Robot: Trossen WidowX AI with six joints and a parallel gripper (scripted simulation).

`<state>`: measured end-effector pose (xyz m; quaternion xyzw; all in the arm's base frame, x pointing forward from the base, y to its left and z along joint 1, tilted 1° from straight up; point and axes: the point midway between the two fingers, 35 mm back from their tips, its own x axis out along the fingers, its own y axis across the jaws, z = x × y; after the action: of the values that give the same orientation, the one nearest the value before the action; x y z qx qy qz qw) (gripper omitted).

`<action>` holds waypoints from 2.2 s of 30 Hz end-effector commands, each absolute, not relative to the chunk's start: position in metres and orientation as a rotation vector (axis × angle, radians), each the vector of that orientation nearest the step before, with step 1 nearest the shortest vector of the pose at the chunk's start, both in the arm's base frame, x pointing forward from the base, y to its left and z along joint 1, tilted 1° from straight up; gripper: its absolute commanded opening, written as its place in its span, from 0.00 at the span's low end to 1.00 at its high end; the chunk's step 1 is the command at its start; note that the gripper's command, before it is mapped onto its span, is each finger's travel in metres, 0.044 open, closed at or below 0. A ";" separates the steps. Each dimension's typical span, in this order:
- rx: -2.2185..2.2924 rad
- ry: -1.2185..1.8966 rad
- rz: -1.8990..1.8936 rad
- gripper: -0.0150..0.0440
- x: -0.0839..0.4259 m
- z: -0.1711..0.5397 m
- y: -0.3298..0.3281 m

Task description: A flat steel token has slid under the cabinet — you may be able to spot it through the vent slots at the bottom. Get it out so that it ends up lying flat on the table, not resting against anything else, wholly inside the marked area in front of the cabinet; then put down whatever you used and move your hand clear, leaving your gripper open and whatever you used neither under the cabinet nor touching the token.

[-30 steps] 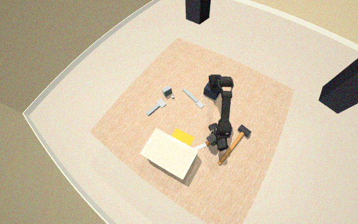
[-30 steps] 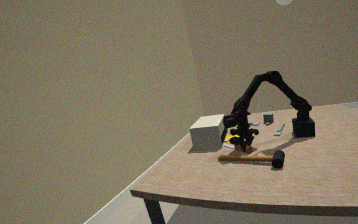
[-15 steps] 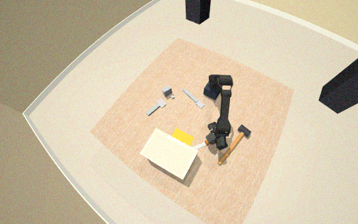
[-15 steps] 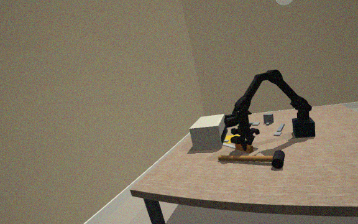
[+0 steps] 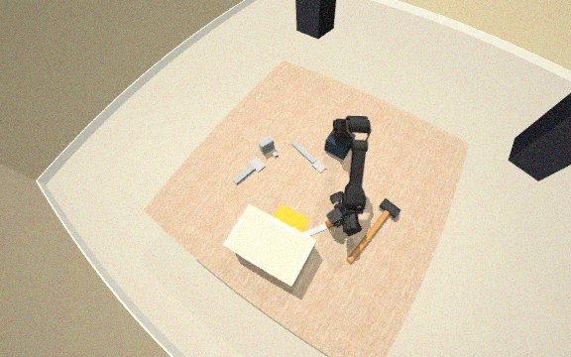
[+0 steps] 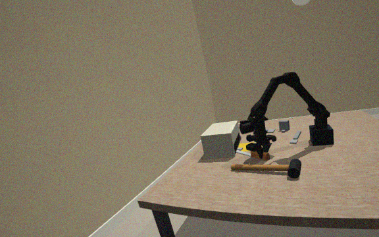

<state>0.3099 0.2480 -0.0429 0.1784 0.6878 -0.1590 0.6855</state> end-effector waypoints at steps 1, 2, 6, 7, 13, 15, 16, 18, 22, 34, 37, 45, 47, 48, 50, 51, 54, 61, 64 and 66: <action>0.391 1.539 -0.365 0.25 0.307 -0.044 0.241; 0.391 1.539 -0.365 0.25 0.307 -0.044 0.240; 0.391 1.539 -0.365 0.25 0.305 -0.044 0.236; 0.391 1.539 -0.366 0.25 0.305 -0.044 0.236; 0.390 1.539 -0.366 0.25 0.302 -0.045 0.231; 0.390 1.539 -0.366 0.25 0.301 -0.045 0.229; 0.390 1.539 -0.366 0.25 0.301 -0.045 0.229; 0.390 1.539 -0.366 0.25 0.301 -0.045 0.229; 0.390 1.539 -0.366 0.25 0.301 -0.045 0.229; 0.391 1.540 -0.366 0.25 0.286 -0.044 0.240; 0.391 1.541 -0.366 0.25 0.281 -0.044 0.243; 0.391 1.542 -0.365 0.25 0.269 -0.044 0.251; 0.391 1.542 -0.365 0.25 0.266 -0.044 0.253; 0.391 1.542 -0.365 0.25 0.264 -0.044 0.254; 0.391 1.542 -0.365 0.25 0.261 -0.044 0.256; 0.391 1.542 -0.365 0.25 0.260 -0.044 0.257; 0.392 1.543 -0.365 0.25 0.255 -0.044 0.260; 0.392 1.544 -0.365 0.25 0.245 -0.044 0.267; 0.392 1.544 -0.365 0.25 0.240 -0.044 0.270; 0.392 1.544 -0.365 0.25 0.237 -0.044 0.272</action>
<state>0.2439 0.2702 -0.0431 0.1768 0.6894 -0.1610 0.6838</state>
